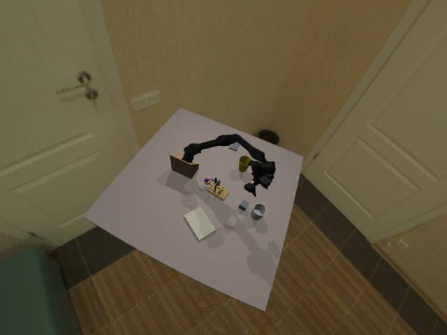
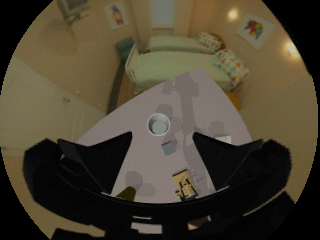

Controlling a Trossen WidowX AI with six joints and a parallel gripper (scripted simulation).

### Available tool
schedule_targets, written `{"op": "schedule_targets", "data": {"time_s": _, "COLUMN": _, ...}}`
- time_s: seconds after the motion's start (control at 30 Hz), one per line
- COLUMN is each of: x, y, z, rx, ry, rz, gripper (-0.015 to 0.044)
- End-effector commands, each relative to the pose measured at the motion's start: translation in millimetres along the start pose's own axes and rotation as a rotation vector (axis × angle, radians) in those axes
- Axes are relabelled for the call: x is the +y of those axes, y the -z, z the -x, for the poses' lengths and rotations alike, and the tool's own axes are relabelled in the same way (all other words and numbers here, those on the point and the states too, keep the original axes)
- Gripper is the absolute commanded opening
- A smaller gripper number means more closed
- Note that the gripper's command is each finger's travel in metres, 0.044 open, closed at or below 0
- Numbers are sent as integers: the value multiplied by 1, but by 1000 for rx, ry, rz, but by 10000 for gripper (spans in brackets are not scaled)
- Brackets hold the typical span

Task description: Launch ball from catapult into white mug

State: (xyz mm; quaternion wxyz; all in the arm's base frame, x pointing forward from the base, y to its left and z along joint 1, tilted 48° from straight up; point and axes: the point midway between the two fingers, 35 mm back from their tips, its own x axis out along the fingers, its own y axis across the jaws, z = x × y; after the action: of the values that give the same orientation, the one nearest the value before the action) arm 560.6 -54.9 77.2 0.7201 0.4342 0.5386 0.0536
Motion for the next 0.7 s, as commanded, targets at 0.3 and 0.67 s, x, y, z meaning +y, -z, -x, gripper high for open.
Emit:
{"op": "schedule_targets", "data": {"time_s": 0.3, "x": 1, "y": -4, "z": 4, "rx": -18, "ry": 6, "rz": 14, "gripper": 256}}
{"op": "schedule_targets", "data": {"time_s": 0.67, "x": 1, "y": -4, "z": 4, "rx": -18, "ry": 6, "rz": 14, "gripper": 0}}
